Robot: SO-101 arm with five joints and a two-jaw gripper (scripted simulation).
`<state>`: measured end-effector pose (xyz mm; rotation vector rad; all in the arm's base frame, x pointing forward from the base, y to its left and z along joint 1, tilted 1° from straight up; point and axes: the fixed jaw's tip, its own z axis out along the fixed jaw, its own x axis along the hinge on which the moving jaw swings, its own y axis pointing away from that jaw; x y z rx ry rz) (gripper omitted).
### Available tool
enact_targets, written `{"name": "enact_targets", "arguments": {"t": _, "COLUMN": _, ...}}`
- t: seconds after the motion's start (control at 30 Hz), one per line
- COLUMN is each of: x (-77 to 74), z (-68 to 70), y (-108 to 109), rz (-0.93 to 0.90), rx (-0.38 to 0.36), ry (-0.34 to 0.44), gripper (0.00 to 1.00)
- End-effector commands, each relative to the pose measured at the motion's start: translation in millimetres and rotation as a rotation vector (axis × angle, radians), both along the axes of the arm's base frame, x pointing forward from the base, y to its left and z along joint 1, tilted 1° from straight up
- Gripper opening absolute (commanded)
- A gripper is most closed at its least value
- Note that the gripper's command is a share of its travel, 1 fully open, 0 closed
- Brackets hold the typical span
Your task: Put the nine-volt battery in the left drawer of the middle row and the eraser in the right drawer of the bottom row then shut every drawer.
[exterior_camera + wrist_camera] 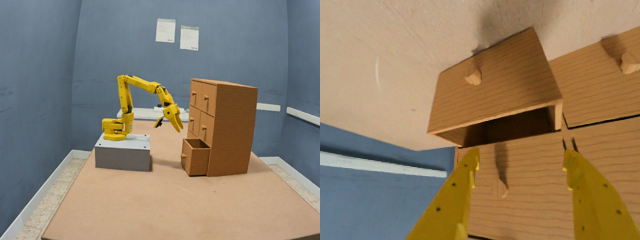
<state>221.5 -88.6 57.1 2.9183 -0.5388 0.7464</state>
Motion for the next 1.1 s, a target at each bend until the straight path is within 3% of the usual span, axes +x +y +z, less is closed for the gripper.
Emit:
{"name": "enact_targets", "arguments": {"t": 0.0, "x": -13.4, "z": 5.7, "y": 7, "rz": -0.001, "rx": 0.001, "ry": -0.014, "gripper": 0.31}}
{"name": "enact_targets", "arguments": {"t": 0.33, "x": -49.3, "z": 3.1, "y": 21, "rz": 0.001, "rx": 0.004, "ry": -0.015, "gripper": 0.31}}
{"name": "enact_targets", "arguments": {"t": 0.4, "x": -49.3, "z": 3.1, "y": 21, "rz": 0.001, "rx": 0.004, "ry": -0.015, "gripper": 0.31}}
{"name": "enact_targets", "arguments": {"t": 0.77, "x": -81.3, "z": -15.5, "y": 33, "rz": 0.003, "rx": 0.008, "ry": -0.016, "gripper": 0.31}}
{"name": "enact_targets", "arguments": {"t": 1.07, "x": -81.6, "z": -15.7, "y": 33, "rz": 0.003, "rx": 0.008, "ry": -0.016, "gripper": 0.31}}
